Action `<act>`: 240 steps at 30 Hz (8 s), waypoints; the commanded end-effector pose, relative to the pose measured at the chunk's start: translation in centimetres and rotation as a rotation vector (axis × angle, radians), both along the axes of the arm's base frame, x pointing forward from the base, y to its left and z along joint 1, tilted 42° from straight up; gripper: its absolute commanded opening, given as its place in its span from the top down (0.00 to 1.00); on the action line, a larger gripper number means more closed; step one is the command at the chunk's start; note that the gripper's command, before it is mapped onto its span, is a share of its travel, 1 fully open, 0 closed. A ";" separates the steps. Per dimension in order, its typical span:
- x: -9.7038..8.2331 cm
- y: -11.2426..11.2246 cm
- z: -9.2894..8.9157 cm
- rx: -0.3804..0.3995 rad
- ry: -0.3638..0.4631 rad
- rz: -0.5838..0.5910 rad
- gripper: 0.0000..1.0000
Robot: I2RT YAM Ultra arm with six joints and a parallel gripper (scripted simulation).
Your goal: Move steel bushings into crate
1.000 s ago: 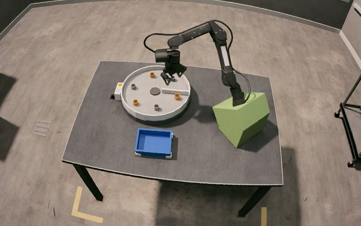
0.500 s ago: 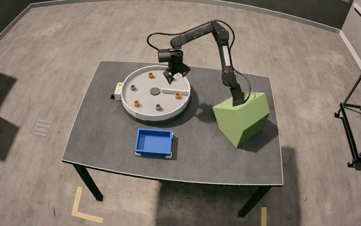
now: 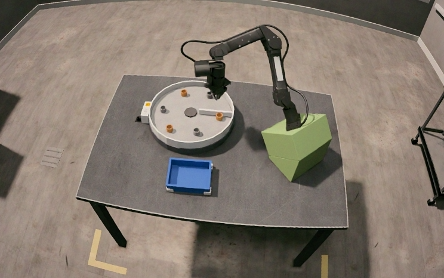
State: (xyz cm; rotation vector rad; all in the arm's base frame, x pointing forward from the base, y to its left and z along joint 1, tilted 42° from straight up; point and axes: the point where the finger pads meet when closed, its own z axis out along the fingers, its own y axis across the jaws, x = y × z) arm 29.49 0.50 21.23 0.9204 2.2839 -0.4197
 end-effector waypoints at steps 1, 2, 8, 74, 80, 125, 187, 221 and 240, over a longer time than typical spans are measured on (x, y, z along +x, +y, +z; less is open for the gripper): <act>0.3 0.1 0.5 -0.004 -0.021 -0.004 0.89; 0.3 0.1 0.5 -0.004 -0.021 -0.004 0.89; 0.3 0.1 0.5 -0.004 -0.021 -0.004 0.89; 0.3 0.1 0.5 -0.004 -0.021 -0.004 0.85; 0.3 0.1 0.5 -0.004 -0.021 -0.004 0.85; 0.3 0.1 0.5 -0.004 -0.021 -0.004 0.85; 0.3 0.1 0.5 -0.004 -0.021 -0.004 0.85; 0.3 0.1 0.5 -0.004 -0.021 -0.004 0.85; 0.3 0.1 0.5 -0.004 -0.021 -0.004 0.85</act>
